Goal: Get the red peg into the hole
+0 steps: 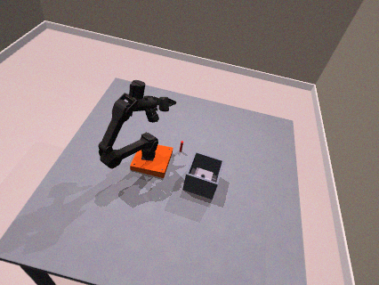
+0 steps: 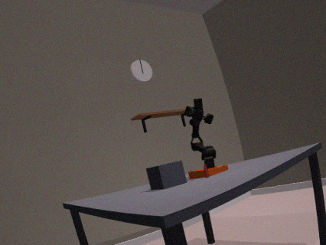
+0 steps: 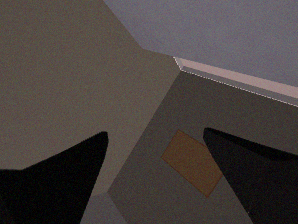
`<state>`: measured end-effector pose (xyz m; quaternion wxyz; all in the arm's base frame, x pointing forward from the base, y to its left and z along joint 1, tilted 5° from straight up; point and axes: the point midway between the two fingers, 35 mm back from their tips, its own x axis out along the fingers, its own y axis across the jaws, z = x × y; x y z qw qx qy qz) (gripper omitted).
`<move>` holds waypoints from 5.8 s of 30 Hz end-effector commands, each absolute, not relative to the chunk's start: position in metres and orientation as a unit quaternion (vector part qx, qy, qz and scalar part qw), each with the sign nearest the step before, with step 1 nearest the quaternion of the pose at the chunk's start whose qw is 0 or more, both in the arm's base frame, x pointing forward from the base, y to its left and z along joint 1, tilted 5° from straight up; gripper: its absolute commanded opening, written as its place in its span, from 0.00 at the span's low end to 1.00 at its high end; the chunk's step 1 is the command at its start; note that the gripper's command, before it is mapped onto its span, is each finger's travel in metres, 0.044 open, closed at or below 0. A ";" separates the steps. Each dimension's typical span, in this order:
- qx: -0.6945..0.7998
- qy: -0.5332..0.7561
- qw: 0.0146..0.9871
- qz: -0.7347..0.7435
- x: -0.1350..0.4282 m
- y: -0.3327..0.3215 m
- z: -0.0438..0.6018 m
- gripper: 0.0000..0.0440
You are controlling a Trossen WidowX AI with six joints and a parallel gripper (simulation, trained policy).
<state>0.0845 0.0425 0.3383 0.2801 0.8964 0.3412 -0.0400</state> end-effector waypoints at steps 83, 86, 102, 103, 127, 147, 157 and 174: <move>0.429 0.590 0.536 -0.425 0.162 0.113 0.108 0.95; 0.423 0.592 0.536 -0.428 0.163 0.112 0.098 0.95; 0.419 0.580 0.537 -0.447 0.165 0.101 0.043 0.98; 0.419 0.578 0.537 -0.449 0.165 0.101 0.041 0.98; 0.424 0.575 0.563 -0.415 0.191 0.110 0.020 0.00; 0.500 0.532 0.593 -0.339 0.234 0.109 0.100 0.00; 0.506 0.499 0.622 -0.329 0.250 0.080 0.146 0.00; 0.491 0.462 0.637 -0.374 0.262 0.015 0.173 0.00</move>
